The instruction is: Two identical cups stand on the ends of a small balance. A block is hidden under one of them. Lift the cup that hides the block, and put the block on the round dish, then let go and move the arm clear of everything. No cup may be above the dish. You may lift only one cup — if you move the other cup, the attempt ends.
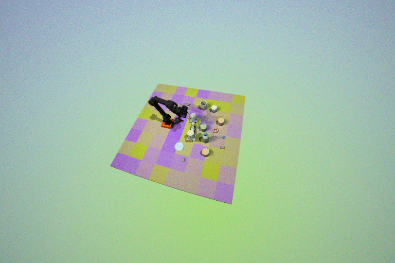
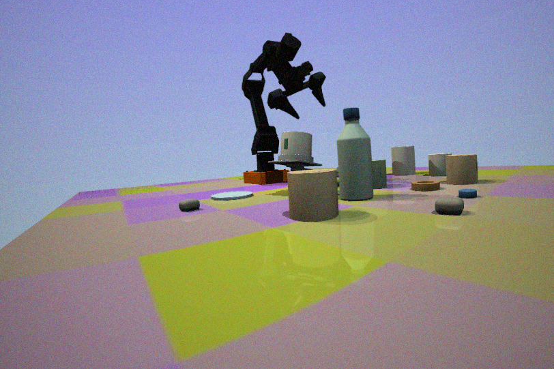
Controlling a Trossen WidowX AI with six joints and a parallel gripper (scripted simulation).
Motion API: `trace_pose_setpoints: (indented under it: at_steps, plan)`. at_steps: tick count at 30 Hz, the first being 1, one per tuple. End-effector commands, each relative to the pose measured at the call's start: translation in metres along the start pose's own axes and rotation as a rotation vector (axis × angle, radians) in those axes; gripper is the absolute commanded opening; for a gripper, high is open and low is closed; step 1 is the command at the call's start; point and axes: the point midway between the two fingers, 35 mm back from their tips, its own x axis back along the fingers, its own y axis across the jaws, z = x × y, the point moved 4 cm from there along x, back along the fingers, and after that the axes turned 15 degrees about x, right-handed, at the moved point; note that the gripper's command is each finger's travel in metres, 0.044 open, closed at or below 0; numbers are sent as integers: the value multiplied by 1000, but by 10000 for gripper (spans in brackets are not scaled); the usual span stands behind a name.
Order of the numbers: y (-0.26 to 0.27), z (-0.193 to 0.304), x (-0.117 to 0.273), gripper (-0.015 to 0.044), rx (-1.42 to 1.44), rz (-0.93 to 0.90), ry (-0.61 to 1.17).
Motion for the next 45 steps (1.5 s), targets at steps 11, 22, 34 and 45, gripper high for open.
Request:
trace_pose_setpoints:
  at_steps: [11, 22, 34, 45]
  plan:
    - [34, -15, -43, 440, -382, 95, 187]
    - [70, -15, -84, 440, -690, 268, 260]
    - [110, -1, -124, 440, -952, 468, 229]
    - [106, 4, -138, 440, -952, 468, 229]
